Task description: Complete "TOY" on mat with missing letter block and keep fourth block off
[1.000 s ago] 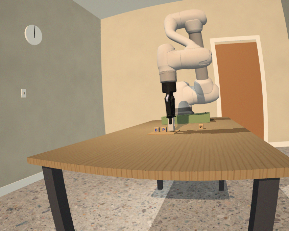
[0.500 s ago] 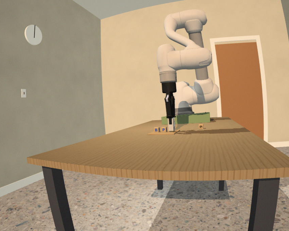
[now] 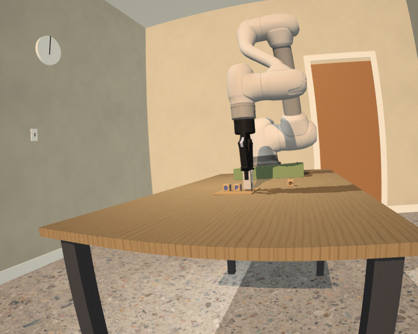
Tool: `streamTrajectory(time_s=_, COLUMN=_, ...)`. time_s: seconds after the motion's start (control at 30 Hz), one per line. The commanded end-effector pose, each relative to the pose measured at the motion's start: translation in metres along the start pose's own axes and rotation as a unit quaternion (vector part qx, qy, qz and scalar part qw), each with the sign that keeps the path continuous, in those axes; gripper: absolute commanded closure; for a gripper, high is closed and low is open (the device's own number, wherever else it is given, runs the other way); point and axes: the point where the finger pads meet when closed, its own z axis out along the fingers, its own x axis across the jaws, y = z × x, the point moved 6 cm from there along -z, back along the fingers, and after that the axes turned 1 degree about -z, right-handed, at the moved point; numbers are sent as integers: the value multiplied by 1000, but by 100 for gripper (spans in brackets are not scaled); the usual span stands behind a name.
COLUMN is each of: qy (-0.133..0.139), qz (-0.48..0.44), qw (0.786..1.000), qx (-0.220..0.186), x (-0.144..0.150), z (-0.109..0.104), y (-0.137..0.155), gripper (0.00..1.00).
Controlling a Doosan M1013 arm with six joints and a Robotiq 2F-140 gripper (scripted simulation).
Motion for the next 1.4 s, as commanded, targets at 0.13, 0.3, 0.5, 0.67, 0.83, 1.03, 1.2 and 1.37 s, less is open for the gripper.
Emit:
streamTrajectory(time_s=0.13, qy=4, qz=2, qw=1000, qx=1, x=5, z=4, y=-3, gripper=87)
streamTrajectory(time_s=0.3, qy=4, qz=2, qw=1000, qx=1, x=5, z=4, y=-3, gripper=87)
streamTrajectory(time_s=0.5, qy=4, qz=2, qw=1000, qx=1, x=5, z=4, y=-3, gripper=87)
streamTrajectory(time_s=0.67, qy=4, qz=2, qw=1000, qx=1, x=5, z=4, y=-3, gripper=85)
streamTrajectory(time_s=0.83, qy=4, qz=2, qw=1000, qx=1, x=5, z=4, y=-3, gripper=80)
streamTrajectory(time_s=1.03, qy=4, qz=2, qw=1000, qx=1, x=5, z=4, y=-3, gripper=78)
streamTrajectory(time_s=1.2, qy=4, qz=2, qw=1000, qx=1, x=5, z=4, y=-3, gripper=75)
streamTrajectory(time_s=1.37, qy=4, qz=2, qw=1000, qx=1, x=5, z=4, y=-3, gripper=75)
